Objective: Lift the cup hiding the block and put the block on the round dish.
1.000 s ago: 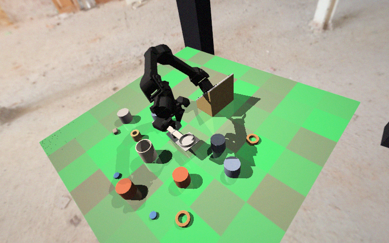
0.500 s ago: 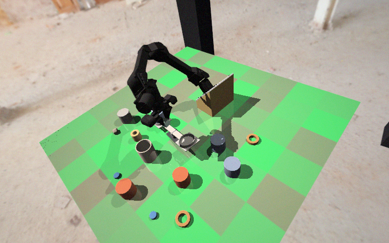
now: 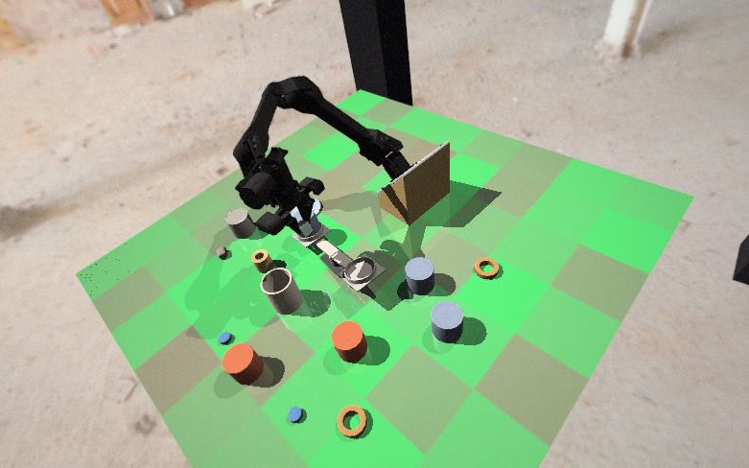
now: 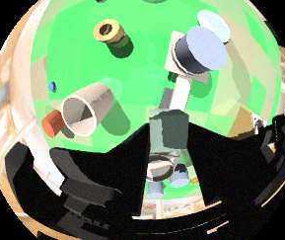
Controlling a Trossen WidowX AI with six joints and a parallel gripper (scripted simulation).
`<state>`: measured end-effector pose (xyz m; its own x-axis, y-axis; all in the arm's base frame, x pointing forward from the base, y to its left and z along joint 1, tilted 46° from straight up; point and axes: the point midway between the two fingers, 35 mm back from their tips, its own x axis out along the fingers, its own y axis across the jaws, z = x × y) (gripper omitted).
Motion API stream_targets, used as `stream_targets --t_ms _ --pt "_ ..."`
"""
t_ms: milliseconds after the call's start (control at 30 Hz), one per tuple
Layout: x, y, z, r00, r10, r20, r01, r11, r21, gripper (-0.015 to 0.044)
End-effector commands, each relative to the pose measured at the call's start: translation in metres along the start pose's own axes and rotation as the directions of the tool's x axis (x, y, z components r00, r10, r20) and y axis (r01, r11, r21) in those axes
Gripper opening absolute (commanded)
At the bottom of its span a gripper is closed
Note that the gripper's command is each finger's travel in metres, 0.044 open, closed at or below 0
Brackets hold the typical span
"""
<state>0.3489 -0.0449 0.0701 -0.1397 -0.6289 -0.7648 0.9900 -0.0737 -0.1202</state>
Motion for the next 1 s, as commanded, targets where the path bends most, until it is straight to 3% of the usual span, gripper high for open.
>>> stream_targets --t_ms 0,967 --pt "0.002 -0.006 0.018 1.000 0.008 0.000 -0.008 1.000 0.002 0.0000" --pt "0.027 -0.073 0.126 0.999 0.013 0.036 -0.013 1.000 0.010 0.0000"
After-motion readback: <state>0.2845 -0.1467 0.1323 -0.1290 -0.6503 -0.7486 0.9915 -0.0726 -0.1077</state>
